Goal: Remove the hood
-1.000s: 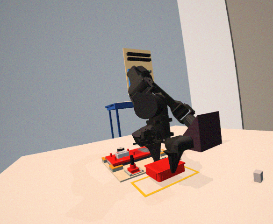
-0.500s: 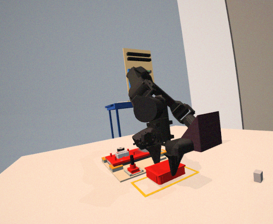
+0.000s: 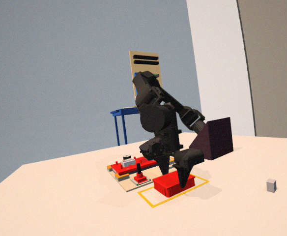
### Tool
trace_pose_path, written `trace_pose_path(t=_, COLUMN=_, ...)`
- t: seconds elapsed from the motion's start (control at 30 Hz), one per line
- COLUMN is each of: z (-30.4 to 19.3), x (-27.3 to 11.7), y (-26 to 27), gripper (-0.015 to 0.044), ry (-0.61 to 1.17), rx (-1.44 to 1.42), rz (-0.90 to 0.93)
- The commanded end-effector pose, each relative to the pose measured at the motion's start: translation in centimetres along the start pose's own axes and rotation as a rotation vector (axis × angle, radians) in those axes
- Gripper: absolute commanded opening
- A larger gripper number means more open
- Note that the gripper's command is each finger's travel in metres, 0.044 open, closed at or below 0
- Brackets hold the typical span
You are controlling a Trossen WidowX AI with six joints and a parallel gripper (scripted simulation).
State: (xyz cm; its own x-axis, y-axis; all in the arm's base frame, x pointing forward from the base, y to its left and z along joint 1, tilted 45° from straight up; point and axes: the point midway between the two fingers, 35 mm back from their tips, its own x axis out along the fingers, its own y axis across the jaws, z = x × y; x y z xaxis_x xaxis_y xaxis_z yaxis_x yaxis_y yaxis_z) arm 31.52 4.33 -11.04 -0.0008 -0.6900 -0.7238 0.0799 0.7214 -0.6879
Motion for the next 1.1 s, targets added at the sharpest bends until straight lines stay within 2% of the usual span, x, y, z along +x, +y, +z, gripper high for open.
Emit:
trace_pose_path(t=0.0, z=0.0, x=0.3, y=-0.1, gripper=0.0000, ry=-0.001, rx=-0.006, rz=-0.005)
trace_pose_path(t=0.57, z=0.0, x=-0.2, y=0.0, gripper=0.0440, ry=0.000, rx=0.000, rz=0.000)
trace_pose_path(t=0.67, z=0.2, x=-2.0, y=0.2, gripper=0.0440, ry=0.001, rx=-0.001, rz=0.000)
trace_pose_path(t=0.83, z=0.0, x=-7.1, y=0.2, gripper=0.0440, ry=0.003, rx=-0.001, rz=-0.005)
trace_pose_path(t=1.07, z=0.0, x=-7.3, y=0.2, gripper=0.0440, ry=0.003, rx=-0.001, rz=-0.006)
